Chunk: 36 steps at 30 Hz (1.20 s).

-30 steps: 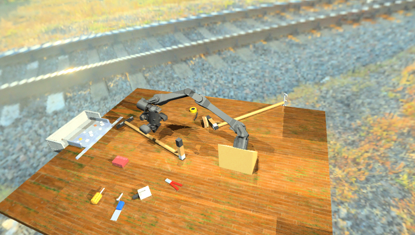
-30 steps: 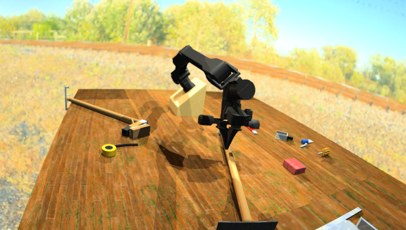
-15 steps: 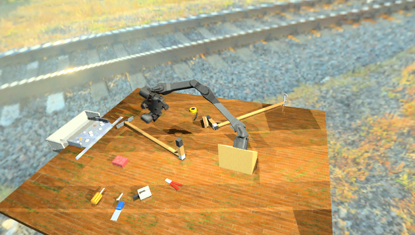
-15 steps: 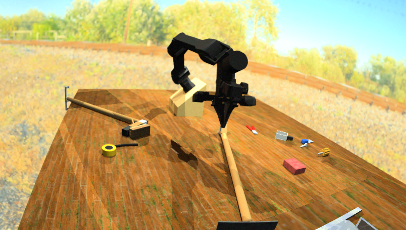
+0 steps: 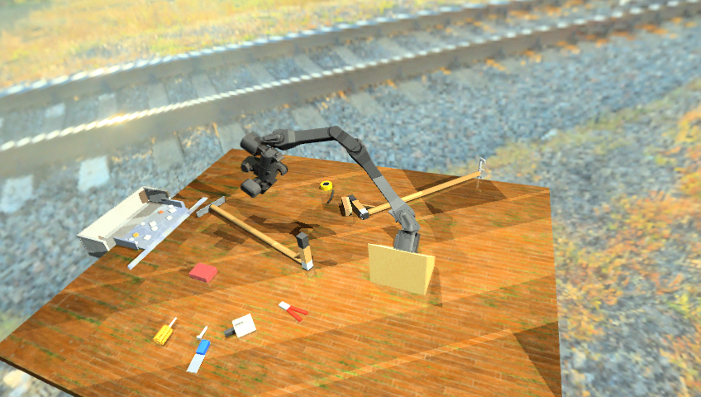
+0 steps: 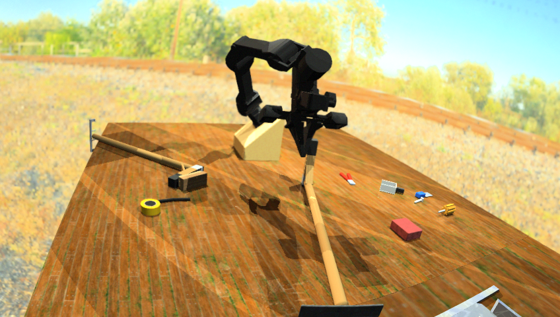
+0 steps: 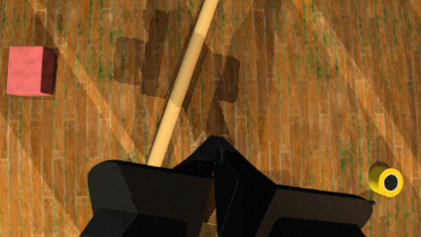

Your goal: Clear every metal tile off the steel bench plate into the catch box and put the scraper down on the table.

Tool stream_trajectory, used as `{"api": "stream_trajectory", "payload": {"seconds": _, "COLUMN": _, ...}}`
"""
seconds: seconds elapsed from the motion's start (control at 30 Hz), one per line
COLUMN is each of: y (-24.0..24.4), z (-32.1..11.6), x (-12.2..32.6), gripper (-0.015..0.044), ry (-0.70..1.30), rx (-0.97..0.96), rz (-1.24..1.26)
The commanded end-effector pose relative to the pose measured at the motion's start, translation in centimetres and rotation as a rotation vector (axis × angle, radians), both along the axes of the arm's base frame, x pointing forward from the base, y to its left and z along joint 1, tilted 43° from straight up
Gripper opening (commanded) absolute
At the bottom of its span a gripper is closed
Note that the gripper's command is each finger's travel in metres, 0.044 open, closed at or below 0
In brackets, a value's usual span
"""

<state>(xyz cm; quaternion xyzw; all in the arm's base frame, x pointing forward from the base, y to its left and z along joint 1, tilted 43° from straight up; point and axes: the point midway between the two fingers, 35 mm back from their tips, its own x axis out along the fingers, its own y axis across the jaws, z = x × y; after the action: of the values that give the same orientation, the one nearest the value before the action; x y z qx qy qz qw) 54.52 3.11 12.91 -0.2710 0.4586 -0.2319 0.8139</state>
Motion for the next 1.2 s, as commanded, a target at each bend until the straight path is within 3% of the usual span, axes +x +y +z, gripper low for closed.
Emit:
{"api": "stream_trajectory", "payload": {"seconds": 0.0, "y": -0.5, "z": -0.9, "x": 0.0, "gripper": 0.0000, "ry": 0.015, "rx": -0.007, "rz": 0.002}}
{"api": "stream_trajectory", "payload": {"seconds": 1.17, "y": -6.5, "z": -7.7, "x": 1.3, "gripper": 0.0000, "ry": 0.016, "rx": -0.005, "rz": 0.001}}
